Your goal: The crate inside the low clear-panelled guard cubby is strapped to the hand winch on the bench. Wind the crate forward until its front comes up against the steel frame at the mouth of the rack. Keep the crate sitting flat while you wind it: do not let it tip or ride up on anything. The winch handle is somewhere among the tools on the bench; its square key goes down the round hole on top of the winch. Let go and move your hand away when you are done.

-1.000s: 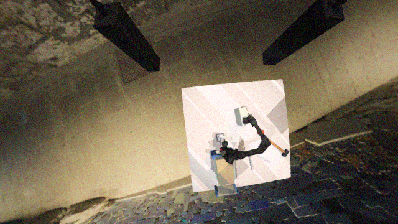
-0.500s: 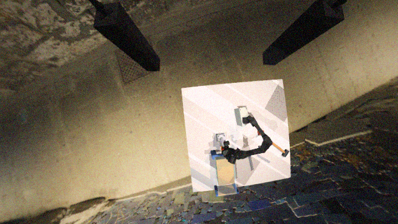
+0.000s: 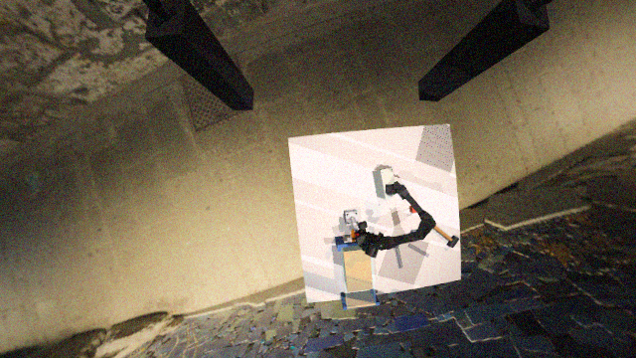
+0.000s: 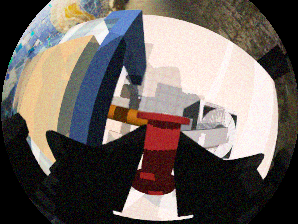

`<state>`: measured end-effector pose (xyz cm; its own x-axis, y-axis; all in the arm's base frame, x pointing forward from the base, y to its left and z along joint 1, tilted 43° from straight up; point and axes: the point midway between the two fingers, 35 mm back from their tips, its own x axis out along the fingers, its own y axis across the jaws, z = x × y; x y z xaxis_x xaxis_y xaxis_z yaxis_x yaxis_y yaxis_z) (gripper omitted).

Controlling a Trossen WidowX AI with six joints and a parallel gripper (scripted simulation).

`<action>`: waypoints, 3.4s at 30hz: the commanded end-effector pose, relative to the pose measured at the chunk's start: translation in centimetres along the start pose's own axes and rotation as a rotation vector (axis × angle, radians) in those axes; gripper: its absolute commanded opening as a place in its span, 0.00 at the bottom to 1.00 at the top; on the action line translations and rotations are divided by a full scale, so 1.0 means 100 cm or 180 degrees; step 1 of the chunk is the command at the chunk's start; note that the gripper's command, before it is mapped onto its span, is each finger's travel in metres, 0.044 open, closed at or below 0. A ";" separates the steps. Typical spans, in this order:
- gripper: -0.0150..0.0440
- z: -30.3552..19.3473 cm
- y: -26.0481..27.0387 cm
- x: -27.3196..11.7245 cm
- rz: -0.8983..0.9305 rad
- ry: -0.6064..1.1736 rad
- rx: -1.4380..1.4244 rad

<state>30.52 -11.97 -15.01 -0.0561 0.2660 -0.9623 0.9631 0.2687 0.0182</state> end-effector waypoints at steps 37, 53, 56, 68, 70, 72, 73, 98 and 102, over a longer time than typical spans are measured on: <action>0.25 -0.046 -0.024 -0.020 -0.0021 0.0100 0.0004; 0.25 -0.057 -0.038 -0.025 -0.0024 0.0102 0.0005; 0.25 -0.059 -0.041 -0.026 -0.0024 0.0102 0.0005; 0.25 -0.065 -0.053 -0.029 -0.0027 0.0103 0.0006; 0.25 -0.066 -0.055 -0.030 -0.0027 0.0103 0.0006; 0.25 -0.067 -0.058 -0.030 -0.0027 0.0103 0.0006; 0.25 -0.068 -0.058 -0.030 -0.0028 0.0103 0.0006; 0.25 -0.074 -0.087 -0.034 -0.0033 0.0103 0.0008; 0.25 -0.075 -0.092 -0.034 -0.0033 0.0103 0.0008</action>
<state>21.06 -8.37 -9.86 -0.0490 0.2989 -0.9530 0.9631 0.2669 0.0342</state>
